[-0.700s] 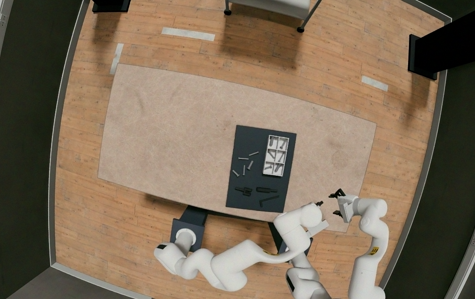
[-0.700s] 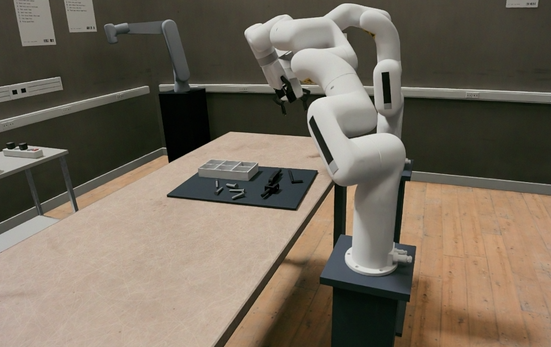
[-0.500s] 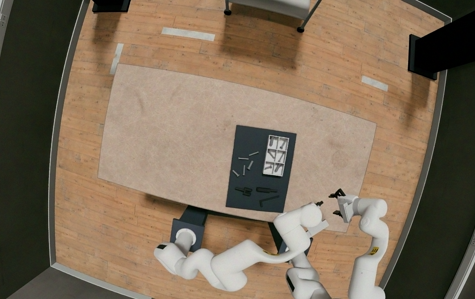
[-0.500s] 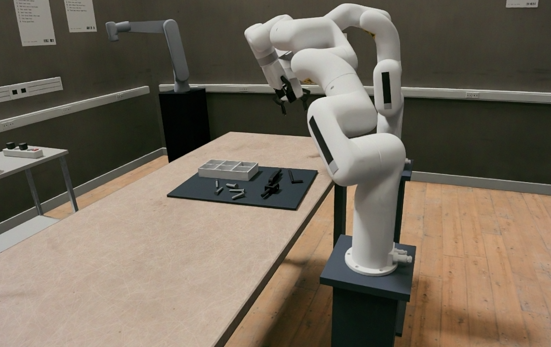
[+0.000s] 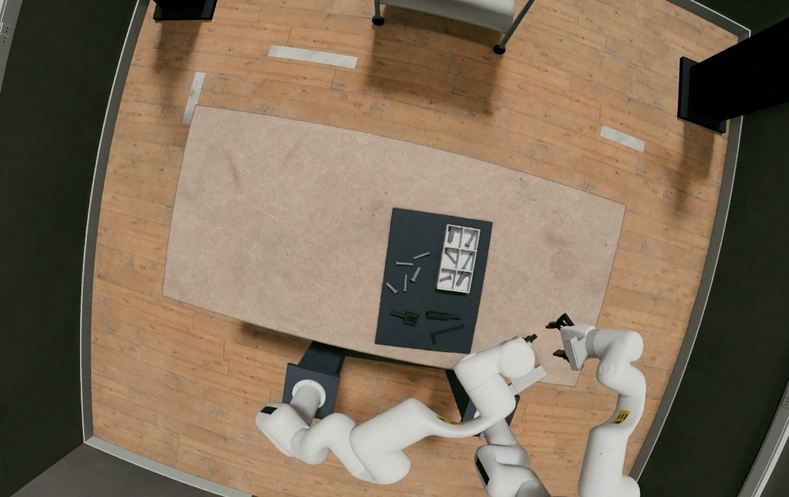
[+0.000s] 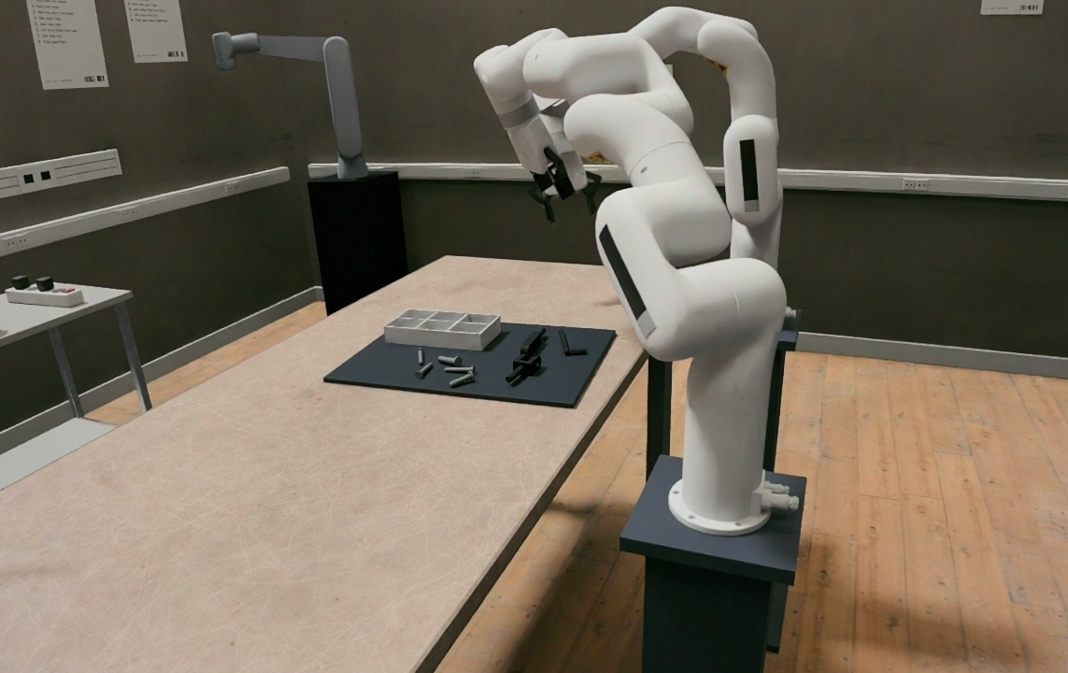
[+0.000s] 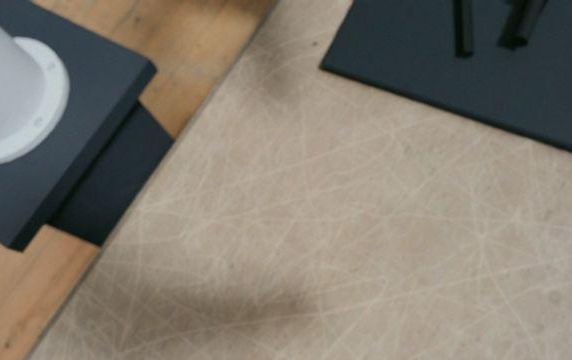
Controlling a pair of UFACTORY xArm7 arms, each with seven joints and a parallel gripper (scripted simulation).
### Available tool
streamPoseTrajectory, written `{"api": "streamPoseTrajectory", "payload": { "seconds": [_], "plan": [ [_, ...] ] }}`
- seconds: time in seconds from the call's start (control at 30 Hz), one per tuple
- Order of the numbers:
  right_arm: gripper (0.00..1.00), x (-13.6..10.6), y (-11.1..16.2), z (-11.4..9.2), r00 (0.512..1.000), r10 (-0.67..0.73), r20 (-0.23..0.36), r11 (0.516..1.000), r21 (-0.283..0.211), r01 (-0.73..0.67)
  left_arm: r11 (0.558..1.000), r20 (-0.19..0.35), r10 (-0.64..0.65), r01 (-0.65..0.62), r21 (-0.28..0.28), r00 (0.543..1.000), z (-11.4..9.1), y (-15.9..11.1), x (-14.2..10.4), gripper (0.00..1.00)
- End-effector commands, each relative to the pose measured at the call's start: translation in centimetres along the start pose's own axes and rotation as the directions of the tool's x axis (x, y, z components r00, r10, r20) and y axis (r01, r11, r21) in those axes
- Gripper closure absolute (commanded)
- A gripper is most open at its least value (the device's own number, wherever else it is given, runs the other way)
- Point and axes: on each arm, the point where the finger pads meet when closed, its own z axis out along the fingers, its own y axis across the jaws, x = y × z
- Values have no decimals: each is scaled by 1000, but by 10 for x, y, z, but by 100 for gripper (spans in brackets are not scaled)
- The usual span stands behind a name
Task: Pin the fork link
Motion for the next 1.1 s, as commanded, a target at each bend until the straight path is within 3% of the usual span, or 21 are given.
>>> {"api": "streamPoseTrajectory", "payload": {
  "seconds": [0.0, 0.17, 0.33, 0.4, 0.43, 0.63, 0.9, 0.97, 1.0, 1.07],
  "plan": [
    [0, 1, 3, 1, 999, -37, 10, 999, 0, 37, 1000, 1, -4, 4, 6, 1000, -4, -1, -1, 0],
    [0, 10, 19, 15, 969, -243, 48, 970, 25, 242, 999, 7, -47, 47, 18, 999, -12, -2, -18, 0],
    [0, 18, 31, 26, 915, -398, 71, 917, 51, 395, 988, 19, -148, 147, 45, 989, -32, -1, -57, 0],
    [0, 18, 31, 26, 915, -398, 71, 917, 51, 395, 988, 19, -148, 147, 45, 989, -32, -1, -57, 0],
    [0, 23, 38, 32, 876, -476, 80, 879, 67, 472, 983, 22, -176, 175, 53, 984, -38, -1, -68, 0],
    [0, 35, 52, 46, 756, -648, 94, 762, 109, 639, 911, 31, -401, 395, 120, 916, -76, 11, -141, 0],
    [0, 52, 70, 65, 543, -835, 92, 550, 170, 818, 821, 24, -557, 545, 169, 830, -117, 34, -219, 0],
    [0, 52, 70, 65, 543, -835, 92, 550, 170, 818, 821, 24, -557, 545, 169, 830, -117, 34, -219, 0],
    [0, 52, 70, 65, 543, -835, 92, 550, 170, 818, 785, 20, -604, 591, 184, 796, -128, 42, -239, 0],
    [0, 52, 70, 65, 543, -835, 92, 550, 170, 818, 769, 17, -624, 611, 190, 781, -132, 46, -248, 0]
  ]
}}
